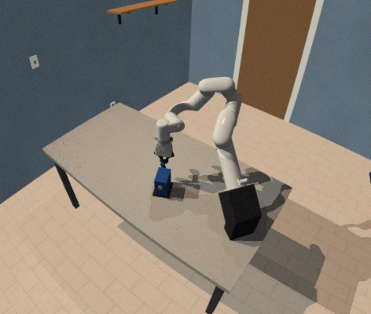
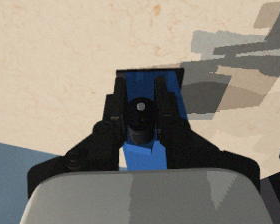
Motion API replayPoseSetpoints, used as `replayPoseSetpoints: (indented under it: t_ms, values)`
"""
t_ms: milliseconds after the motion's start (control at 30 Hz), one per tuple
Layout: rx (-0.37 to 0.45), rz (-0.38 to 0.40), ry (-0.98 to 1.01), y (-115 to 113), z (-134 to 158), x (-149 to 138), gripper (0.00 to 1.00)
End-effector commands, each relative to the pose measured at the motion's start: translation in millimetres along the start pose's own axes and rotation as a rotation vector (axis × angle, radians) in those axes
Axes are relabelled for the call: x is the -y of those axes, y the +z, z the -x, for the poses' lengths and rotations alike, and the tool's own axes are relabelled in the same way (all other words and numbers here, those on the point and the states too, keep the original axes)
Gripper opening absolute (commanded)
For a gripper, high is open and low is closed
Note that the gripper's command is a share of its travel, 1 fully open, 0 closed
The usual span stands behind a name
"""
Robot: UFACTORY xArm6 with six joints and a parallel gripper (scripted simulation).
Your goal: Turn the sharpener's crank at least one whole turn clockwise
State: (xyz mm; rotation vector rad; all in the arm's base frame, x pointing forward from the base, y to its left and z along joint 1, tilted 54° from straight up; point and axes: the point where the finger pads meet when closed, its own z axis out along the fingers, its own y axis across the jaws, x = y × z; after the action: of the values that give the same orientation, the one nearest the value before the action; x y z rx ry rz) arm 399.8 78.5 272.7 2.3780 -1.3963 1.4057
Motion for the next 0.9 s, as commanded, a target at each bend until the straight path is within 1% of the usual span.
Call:
replayPoseSetpoints:
  t_ms: [0, 200, 500, 600, 867]
  values:
    - [0.000, -0.002, 0.001, 2, 0, 9, 0.00]
    - [0.000, -0.002, 0.001, 8, 0, 18, 0.00]
    - [0.000, -0.002, 0.001, 23, 0, 32, 0.00]
    - [0.000, -0.002, 0.001, 25, 0, 33, 0.00]
    - [0.000, -0.002, 0.001, 39, 0, 39, 0.00]
